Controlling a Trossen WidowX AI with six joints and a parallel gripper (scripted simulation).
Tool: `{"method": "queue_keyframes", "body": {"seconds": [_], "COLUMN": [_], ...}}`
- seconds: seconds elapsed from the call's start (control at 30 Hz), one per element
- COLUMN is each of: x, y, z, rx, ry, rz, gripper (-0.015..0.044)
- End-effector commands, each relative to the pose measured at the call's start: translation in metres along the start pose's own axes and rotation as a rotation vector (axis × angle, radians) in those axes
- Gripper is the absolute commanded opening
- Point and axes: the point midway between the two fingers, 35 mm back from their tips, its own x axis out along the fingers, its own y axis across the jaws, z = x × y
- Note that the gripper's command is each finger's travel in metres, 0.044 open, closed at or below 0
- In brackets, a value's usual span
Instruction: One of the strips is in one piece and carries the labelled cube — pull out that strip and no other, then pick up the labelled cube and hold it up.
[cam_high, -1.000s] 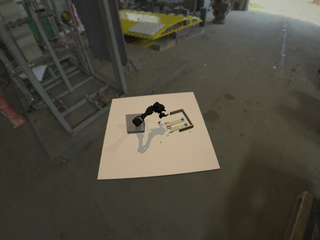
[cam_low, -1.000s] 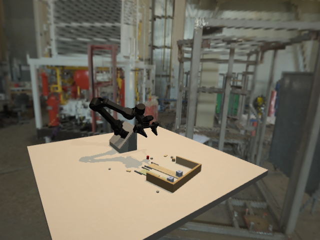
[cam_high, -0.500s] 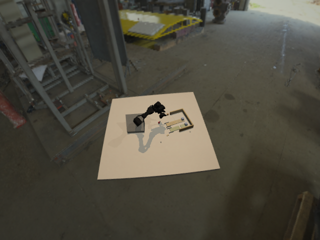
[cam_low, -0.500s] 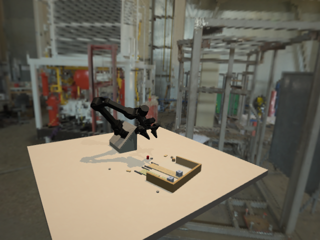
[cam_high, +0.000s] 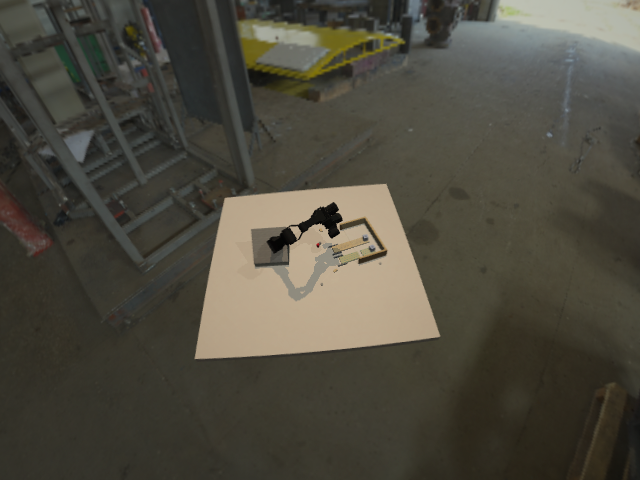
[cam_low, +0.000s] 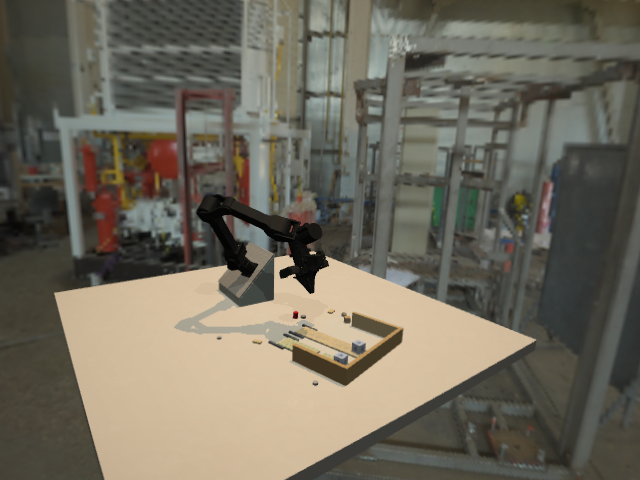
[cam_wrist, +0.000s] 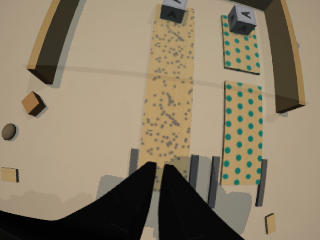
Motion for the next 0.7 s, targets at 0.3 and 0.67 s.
{"method": "queue_keyframes", "body": {"seconds": [0.3, 0.67], "x": [0.0603, 0.0596], "y": [-0.0209, -0.0199], "z": [-0.0162, -0.0173], "rx": [-0.055, -0.055], "ry": [0.496, 0.496], "rz": [0.068, 0.068], "gripper": [0.0, 0.0]}}
